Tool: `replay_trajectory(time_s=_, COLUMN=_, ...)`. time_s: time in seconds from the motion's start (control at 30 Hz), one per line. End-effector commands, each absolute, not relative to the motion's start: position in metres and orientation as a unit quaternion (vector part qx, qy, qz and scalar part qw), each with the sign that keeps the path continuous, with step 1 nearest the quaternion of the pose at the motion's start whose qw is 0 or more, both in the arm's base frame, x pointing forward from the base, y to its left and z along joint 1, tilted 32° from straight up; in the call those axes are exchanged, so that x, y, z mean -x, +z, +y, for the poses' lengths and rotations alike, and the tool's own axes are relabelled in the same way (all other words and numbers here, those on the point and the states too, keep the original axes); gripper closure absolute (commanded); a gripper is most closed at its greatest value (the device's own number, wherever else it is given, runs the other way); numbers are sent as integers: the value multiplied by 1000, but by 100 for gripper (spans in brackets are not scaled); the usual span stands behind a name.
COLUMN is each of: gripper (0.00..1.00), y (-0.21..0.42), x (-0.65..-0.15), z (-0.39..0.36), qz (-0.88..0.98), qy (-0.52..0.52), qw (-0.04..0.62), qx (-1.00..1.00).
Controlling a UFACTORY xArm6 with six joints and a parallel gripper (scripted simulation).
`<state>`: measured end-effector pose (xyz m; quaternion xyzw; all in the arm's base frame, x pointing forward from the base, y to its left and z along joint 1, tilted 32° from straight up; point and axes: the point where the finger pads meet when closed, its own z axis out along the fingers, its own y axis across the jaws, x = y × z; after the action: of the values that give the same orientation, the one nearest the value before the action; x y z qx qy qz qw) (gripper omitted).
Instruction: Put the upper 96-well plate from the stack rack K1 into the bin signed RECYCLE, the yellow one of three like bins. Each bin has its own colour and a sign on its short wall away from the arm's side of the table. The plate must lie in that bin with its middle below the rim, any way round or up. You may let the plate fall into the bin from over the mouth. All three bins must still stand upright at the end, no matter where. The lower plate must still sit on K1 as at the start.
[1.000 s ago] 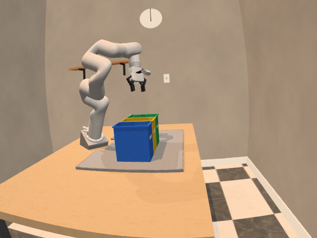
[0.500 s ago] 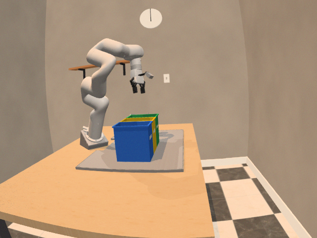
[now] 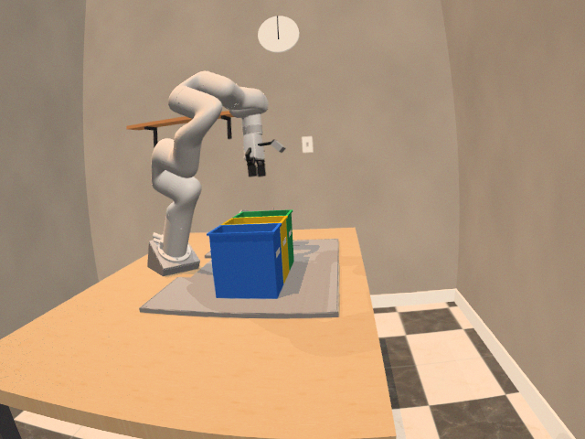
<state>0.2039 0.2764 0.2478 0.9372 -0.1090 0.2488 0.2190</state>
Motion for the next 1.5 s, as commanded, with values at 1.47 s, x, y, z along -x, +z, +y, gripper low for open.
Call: replay_trajectory(time_s=1.47, gripper=0, y=151, x=-210, z=346, qz=40, qy=181, qw=211, qx=-960)
